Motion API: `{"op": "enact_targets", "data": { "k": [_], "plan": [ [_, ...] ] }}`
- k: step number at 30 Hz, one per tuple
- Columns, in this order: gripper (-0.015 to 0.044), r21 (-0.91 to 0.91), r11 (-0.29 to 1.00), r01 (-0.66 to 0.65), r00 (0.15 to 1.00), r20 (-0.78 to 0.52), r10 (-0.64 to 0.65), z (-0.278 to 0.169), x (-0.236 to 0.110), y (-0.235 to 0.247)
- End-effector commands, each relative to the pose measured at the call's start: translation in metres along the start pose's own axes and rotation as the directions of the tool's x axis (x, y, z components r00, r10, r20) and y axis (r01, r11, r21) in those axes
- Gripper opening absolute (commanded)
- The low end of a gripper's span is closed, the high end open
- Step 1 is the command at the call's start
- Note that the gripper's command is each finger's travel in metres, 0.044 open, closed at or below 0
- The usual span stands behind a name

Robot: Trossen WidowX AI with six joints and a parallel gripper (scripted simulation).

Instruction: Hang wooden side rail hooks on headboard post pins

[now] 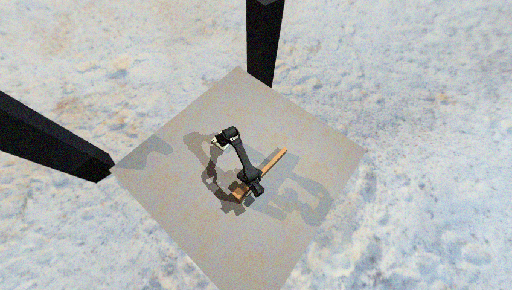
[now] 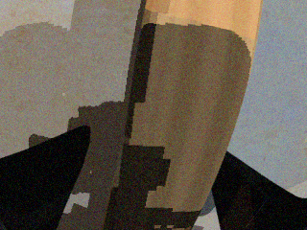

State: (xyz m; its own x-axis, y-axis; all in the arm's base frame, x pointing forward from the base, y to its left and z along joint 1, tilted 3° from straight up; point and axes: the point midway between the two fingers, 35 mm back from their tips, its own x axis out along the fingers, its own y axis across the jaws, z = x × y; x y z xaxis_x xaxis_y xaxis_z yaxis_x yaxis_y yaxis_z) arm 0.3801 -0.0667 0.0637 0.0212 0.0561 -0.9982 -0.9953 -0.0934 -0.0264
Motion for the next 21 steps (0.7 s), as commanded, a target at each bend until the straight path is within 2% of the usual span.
{"op": "enact_targets", "data": {
  "k": [1, 3, 10, 15, 21],
  "plan": [
    [0.044, 0.001, 1.0, 0.014, 1.0, -0.01, -0.014, 0.0, -0.027, -0.002],
    [0.044, 0.002, 1.0, 0.015, 1.0, -0.012, -0.015, 0.0, -0.037, -0.001],
    [0.044, 0.002, 1.0, 0.015, 1.0, -0.012, -0.015, 0.002, -0.037, -0.001],
    [0.044, 0.002, 1.0, 0.015, 1.0, -0.009, -0.015, 0.03, -0.037, 0.0],
    [0.044, -0.008, 1.0, 0.01, 1.0, -0.005, -0.01, 0.028, -0.035, -0.001]
  ]
}}
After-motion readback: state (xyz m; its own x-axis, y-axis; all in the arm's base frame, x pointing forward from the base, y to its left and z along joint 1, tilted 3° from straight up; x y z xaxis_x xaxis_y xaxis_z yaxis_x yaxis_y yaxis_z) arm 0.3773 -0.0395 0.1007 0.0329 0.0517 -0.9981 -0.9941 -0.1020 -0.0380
